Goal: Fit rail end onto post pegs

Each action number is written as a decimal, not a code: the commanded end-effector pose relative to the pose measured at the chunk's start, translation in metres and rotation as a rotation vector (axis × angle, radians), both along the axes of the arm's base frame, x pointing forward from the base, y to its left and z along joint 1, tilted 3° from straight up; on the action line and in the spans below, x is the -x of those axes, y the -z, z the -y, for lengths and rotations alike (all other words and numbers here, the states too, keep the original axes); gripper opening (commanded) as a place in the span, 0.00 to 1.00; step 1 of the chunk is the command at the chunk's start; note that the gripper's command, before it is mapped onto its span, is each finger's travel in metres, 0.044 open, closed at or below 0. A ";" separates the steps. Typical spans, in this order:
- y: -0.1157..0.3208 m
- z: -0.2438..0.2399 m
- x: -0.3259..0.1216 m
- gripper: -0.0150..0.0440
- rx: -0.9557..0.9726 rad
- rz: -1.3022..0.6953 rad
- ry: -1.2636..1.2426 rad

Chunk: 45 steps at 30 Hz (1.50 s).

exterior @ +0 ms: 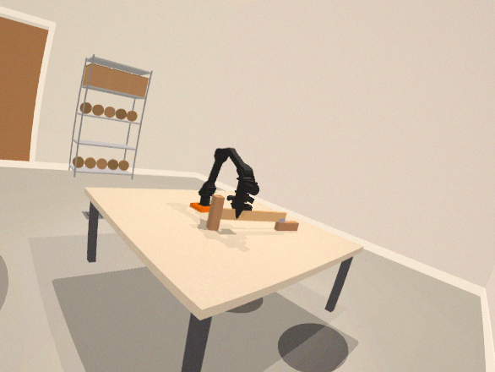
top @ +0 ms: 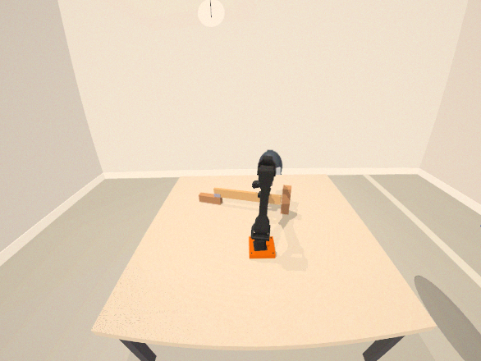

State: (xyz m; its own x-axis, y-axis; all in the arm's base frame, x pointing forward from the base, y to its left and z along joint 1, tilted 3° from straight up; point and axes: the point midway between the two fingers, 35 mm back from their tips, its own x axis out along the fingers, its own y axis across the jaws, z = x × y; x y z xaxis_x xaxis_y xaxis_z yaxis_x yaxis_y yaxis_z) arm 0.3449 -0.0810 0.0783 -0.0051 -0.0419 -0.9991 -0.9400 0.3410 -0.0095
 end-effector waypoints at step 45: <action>-0.029 -0.025 -0.009 1.00 0.000 0.004 -0.003</action>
